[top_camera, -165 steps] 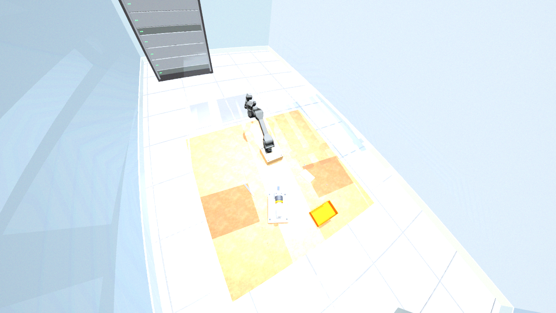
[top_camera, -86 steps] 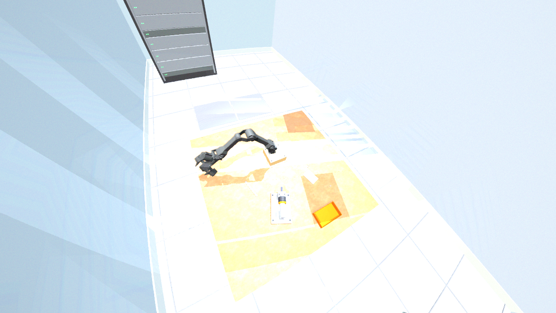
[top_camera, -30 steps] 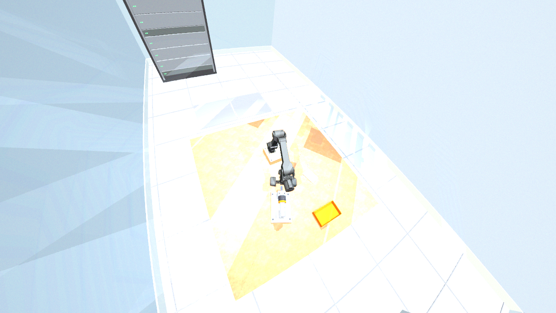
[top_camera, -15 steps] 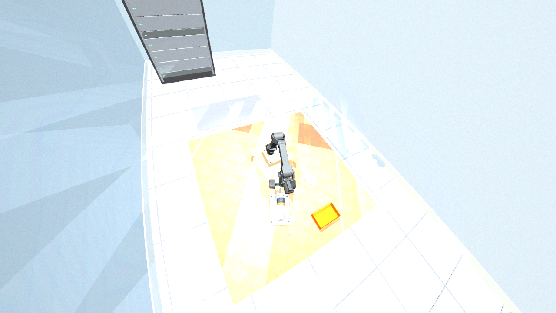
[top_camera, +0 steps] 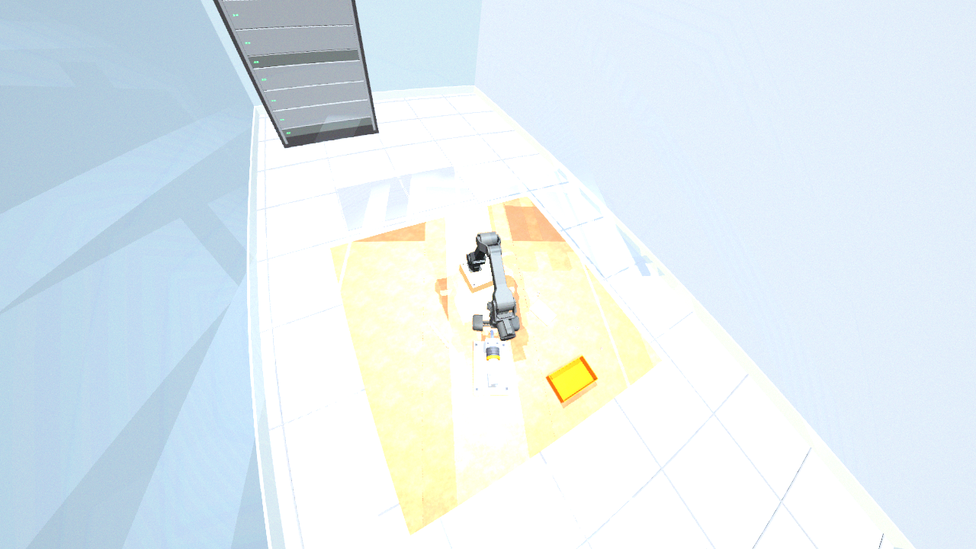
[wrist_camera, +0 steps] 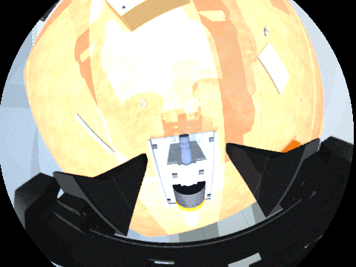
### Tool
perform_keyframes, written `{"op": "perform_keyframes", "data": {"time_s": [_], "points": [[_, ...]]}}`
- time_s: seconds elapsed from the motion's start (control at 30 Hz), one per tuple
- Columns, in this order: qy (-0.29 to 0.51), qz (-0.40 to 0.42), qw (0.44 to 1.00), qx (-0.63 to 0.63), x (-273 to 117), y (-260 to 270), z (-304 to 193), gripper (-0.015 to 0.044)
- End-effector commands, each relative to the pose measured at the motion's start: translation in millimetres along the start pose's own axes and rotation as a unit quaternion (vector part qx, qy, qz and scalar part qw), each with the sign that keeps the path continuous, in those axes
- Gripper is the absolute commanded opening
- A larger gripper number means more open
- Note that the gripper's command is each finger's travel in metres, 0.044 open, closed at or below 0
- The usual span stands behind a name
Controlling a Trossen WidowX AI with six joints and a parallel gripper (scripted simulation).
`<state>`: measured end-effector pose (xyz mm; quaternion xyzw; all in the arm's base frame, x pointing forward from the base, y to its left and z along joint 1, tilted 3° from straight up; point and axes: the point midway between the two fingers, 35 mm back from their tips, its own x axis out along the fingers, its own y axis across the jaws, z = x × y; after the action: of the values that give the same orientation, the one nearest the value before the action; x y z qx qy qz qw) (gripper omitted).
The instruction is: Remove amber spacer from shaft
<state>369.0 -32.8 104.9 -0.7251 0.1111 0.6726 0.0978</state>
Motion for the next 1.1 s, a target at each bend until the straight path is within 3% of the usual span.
{"op": "perform_keyframes", "data": {"time_s": [0.0, 1.07], "points": [[-0.001, 0.001, 1.000, -0.003, 0.3, 0.1, 0.3, 0.0440], [-0.001, 0.001, 1.000, -0.003, 0.3, -0.2, -2.5, 0.0440]]}}
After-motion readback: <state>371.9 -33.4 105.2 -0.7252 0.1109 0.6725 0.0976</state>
